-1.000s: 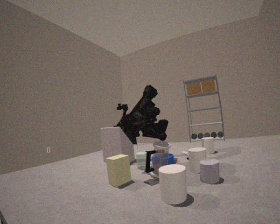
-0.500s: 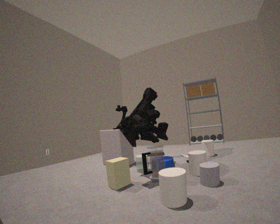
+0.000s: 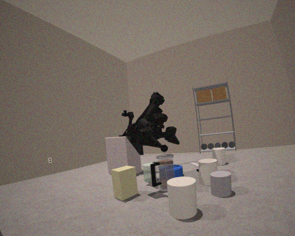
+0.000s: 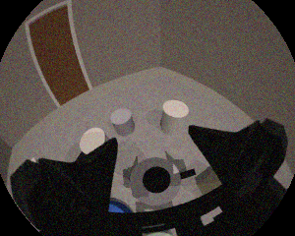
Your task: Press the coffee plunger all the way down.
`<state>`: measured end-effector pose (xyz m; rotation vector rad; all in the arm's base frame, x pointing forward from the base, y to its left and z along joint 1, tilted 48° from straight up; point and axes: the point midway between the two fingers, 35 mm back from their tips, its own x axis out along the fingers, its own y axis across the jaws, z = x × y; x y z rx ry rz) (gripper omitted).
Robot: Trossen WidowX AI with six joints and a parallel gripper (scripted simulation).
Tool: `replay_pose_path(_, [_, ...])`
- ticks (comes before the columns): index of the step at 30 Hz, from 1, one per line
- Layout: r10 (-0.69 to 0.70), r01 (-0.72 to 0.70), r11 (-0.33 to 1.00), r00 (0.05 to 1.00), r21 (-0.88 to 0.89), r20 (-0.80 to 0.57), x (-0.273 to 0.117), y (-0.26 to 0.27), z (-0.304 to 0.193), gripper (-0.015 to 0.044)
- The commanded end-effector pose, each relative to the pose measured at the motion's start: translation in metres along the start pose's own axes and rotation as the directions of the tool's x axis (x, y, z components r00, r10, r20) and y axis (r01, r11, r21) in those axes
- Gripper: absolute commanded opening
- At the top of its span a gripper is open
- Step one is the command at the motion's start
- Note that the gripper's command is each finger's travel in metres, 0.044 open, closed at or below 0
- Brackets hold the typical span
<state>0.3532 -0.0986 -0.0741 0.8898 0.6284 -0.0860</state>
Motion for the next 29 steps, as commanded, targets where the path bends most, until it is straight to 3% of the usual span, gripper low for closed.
replay_pose_path(1, [0.001, -0.001, 1.0, 1.0, -0.009, 0.009, -0.018, 0.002, 0.016, 0.044])
replay_pose_path(7, [0.01, -0.01, 1.0, 1.0, -0.014, -0.007, -0.067, 0.005, 0.038, 0.044])
replay_pose_path(29, [0.011, -0.011, 1.0, 1.0, -0.013, -0.007, -0.068, 0.005, 0.037, 0.044])
